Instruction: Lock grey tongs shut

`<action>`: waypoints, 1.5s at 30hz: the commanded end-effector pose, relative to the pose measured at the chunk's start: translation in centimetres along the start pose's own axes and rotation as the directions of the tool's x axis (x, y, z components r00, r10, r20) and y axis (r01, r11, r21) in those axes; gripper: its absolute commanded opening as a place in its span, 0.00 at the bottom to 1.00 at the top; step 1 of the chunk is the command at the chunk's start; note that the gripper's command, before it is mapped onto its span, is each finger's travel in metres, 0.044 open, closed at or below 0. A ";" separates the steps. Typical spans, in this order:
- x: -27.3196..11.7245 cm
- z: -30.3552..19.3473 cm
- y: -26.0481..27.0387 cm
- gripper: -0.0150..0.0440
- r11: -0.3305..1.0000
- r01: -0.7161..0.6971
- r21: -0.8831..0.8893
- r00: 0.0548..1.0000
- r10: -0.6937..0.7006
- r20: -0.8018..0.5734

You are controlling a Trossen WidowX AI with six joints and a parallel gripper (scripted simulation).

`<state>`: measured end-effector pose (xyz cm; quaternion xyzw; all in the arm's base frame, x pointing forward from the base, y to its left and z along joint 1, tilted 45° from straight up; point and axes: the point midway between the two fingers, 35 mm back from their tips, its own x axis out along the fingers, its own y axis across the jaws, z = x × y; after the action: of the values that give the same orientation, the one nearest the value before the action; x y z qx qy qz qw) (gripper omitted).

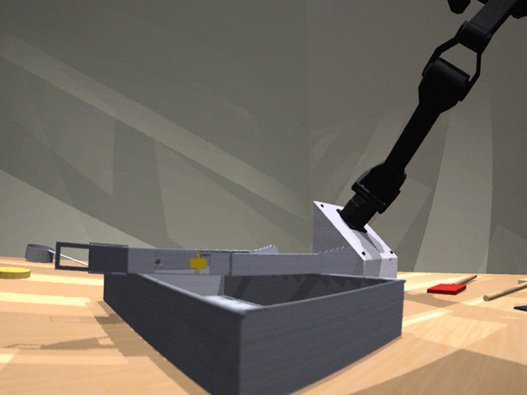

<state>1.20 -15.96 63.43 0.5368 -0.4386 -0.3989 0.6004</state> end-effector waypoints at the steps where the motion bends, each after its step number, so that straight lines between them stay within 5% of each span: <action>1: 0.0 0.0 0.0 0.98 1.000 0.000 0.000 1.000 0.000 0.000; 26: 6.7 3.0 -4.0 1.00 0.999 0.011 0.050 0.967 0.002 -0.256; 45: 17.4 -4.2 -13.1 1.00 0.992 0.094 -0.087 0.834 -0.126 -0.537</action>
<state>8.89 -31.82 53.07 0.6352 -0.2235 -0.2760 0.6858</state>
